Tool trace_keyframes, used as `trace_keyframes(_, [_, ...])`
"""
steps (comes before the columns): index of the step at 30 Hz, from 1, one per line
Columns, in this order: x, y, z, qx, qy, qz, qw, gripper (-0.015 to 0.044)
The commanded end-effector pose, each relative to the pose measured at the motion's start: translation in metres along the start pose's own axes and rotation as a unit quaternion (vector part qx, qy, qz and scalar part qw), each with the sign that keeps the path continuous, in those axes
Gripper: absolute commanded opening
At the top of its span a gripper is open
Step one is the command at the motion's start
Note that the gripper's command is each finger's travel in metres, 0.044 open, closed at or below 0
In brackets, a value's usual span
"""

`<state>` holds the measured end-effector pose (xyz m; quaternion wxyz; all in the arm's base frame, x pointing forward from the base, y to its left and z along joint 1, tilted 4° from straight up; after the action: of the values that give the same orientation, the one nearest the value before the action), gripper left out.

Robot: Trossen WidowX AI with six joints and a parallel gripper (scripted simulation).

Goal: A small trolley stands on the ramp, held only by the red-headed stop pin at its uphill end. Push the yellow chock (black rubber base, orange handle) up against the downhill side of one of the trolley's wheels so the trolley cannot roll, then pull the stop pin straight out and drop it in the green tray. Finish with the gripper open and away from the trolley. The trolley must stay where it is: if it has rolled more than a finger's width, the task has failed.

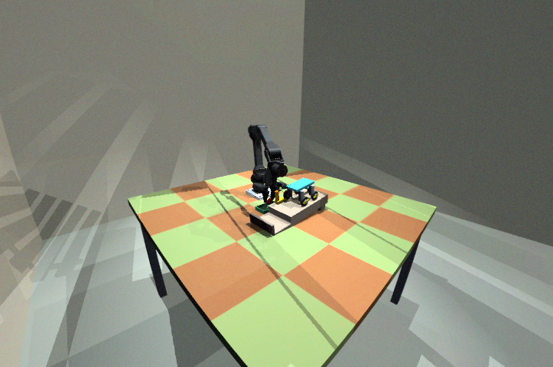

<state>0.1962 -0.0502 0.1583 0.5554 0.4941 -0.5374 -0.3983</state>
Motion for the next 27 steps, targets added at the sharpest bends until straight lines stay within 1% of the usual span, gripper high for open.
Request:
trace_keyframes(1, [-0.003, -0.001, 0.0, 0.0, -0.003, 0.003, 1.0, 0.019])
trace_keyframes(27, [-0.018, -0.011, 0.0, 0.0, -0.003, 0.002, 1.0, 0.019])
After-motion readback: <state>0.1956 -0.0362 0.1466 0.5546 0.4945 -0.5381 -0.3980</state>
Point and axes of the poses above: the point midway between the two fingers, 35 mm back from their tips, its own y axis back along the fingers, its own x axis across the jaws, z = x × y, the point moved 9 cm from there along y, back along the fingers, and after that the axes turned 1 degree about y, right-handed, at the moved point
